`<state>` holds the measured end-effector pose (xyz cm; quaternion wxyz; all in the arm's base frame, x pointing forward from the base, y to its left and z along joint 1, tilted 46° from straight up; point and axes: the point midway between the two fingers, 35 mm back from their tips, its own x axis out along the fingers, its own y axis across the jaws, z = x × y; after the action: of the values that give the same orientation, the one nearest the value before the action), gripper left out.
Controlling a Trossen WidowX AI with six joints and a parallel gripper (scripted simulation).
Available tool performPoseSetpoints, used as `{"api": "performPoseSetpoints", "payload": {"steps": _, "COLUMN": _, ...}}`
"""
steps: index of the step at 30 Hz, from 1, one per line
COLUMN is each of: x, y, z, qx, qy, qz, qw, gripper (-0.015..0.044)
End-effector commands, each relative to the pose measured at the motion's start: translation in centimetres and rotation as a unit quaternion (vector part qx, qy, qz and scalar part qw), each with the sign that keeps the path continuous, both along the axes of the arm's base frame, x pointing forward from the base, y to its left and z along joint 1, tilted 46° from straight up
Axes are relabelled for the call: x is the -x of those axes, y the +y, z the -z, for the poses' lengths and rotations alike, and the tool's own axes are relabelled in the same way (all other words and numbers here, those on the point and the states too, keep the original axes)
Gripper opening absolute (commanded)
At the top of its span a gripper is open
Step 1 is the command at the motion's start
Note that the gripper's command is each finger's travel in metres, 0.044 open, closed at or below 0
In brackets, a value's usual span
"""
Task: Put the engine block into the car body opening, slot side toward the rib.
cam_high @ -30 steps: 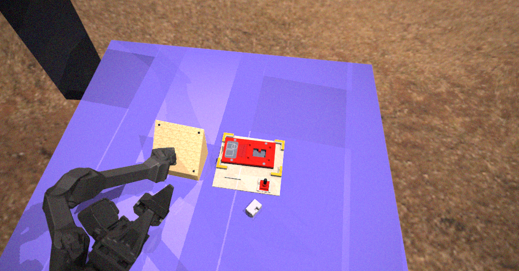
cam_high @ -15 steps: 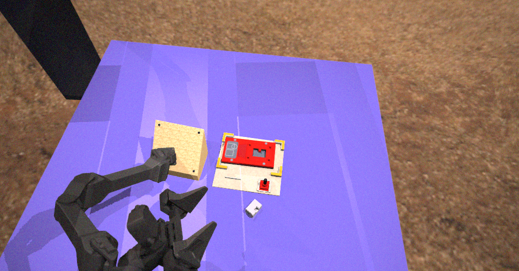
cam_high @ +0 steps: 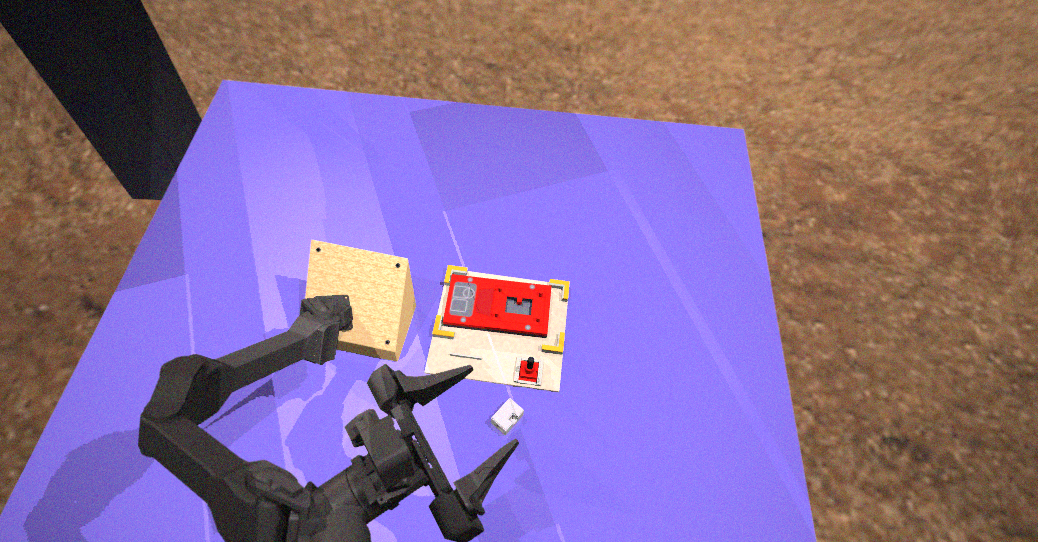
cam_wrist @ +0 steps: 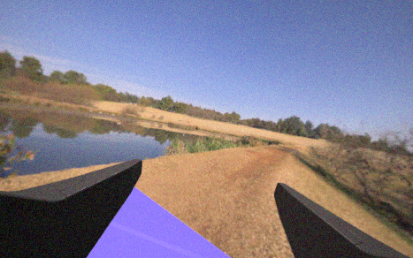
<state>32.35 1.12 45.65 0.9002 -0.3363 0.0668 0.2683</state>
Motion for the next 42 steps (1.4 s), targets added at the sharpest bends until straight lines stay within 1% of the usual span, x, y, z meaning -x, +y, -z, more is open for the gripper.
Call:
{"api": "performPoseSetpoints", "payload": {"steps": 1, "x": -1.0, "y": -0.5, "z": 1.7, "qx": -0.025, "qy": 0.044, "qz": 0.029, "qw": 0.998, "gripper": 0.0440}}
{"api": "performPoseSetpoints", "payload": {"steps": 11, "x": -3.4, "y": -2.0, "z": 6.7, "qx": -0.089, "qy": 0.166, "qz": 0.127, "qw": 0.974, "gripper": 0.0440}}
{"api": "performPoseSetpoints", "payload": {"steps": 22, "x": -5.0, "y": -3.5, "z": 12.5, "qx": -0.132, "qy": 0.281, "qz": 0.243, "qw": 0.919, "gripper": 0.0440}}
{"api": "performPoseSetpoints", "payload": {"steps": 32, "x": -5.5, "y": -4.8, "z": 17.8, "qx": -0.154, "qy": 0.365, "qz": 0.363, "qw": 0.843, "gripper": 0.0440}}
{"api": "performPoseSetpoints", "payload": {"steps": 42, "x": -4.7, "y": -6.2, "z": 22.8, "qx": -0.152, "qy": 0.417, "qz": 0.492, "qw": 0.749, "gripper": 0.0440}}
